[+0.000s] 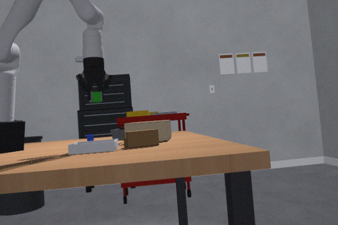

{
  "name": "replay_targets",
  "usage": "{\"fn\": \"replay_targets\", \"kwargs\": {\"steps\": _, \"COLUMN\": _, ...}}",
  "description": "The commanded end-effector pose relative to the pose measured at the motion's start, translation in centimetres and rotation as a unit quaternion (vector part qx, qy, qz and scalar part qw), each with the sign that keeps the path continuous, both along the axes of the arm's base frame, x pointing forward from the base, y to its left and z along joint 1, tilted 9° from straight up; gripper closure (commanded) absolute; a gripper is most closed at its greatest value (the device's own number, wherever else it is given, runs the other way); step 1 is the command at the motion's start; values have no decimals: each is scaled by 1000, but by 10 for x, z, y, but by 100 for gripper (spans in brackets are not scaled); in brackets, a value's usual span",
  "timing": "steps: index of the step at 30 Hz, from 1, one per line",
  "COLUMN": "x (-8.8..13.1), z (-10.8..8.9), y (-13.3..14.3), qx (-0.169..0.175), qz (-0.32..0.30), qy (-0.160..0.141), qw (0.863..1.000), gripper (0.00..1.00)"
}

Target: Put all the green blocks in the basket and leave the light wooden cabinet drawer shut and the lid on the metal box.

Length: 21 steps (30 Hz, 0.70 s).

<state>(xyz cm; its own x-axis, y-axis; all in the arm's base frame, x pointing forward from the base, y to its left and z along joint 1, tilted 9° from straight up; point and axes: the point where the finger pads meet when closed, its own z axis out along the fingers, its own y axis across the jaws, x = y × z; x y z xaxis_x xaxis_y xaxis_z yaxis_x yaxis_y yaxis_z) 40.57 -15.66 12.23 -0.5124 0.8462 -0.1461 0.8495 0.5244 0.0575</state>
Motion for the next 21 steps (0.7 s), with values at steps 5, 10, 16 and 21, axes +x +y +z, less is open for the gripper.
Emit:
{"fn": "replay_targets", "kwargs": {"steps": 5, "x": 25, "z": 7, "y": -39, "qx": -6, "qz": 96, "qy": 8, "qw": 995, "gripper": 90}}
{"fn": "replay_targets", "kwargs": {"steps": 10, "x": 31, "z": 9, "y": -52, "qx": -9, "qz": 124, "qy": 10, "qw": 992, "gripper": 90}}
{"fn": "replay_targets", "kwargs": {"steps": 16, "x": 32, "z": 10, "y": -55, "qx": -10, "qz": 129, "qy": 10, "qw": 991, "gripper": 90}}
{"fn": "replay_targets", "kwargs": {"steps": 21, "x": 32, "z": 10, "y": -55, "qx": -10, "qz": 130, "qy": 10, "qw": 991, "gripper": 90}}
